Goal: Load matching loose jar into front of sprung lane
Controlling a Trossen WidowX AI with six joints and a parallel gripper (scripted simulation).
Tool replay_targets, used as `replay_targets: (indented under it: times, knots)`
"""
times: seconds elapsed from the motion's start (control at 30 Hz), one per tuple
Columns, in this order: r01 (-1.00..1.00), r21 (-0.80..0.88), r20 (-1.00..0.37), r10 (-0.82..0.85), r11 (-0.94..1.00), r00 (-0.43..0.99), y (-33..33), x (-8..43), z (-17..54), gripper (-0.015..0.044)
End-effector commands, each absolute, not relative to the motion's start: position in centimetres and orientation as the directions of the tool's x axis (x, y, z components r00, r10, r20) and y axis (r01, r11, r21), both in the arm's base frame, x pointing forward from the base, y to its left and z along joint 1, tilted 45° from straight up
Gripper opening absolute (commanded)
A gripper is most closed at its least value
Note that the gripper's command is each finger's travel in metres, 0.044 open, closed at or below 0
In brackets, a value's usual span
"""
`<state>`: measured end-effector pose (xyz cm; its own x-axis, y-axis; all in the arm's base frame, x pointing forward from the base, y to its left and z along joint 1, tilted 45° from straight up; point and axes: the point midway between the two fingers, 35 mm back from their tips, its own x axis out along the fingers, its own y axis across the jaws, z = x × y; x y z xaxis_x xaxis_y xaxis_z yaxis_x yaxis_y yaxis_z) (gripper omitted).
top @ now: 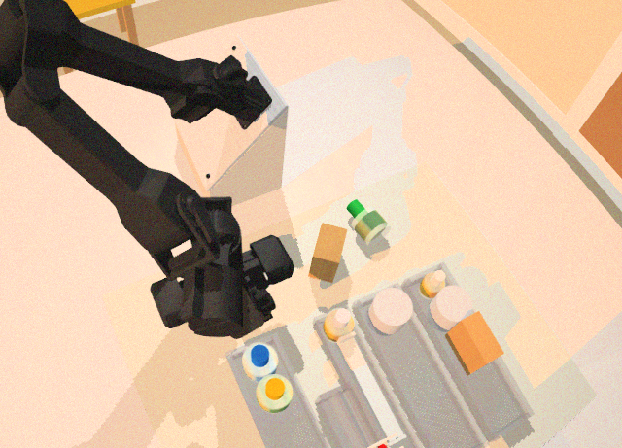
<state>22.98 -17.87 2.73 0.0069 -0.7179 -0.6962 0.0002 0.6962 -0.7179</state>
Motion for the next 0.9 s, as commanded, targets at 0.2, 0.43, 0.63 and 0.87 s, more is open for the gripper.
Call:
replay_targets:
  times: [0.2,0.43,0.63,0.87]
  knots:
    - [-0.006,-0.712,-0.702,-0.712,0.702,0.006,-17.6,23.0,2.7,0.0045]
    - [-0.002,-0.696,-0.718,-0.696,0.718,-0.002,-15.6,23.0,4.2,0.0000]
    - [-0.003,-0.698,-0.716,-0.698,0.716,0.000,-13.2,22.9,6.4,0.0000]
    - [-0.006,-0.708,-0.706,-0.708,0.706,0.005,-10.6,22.2,9.1,0.0000]
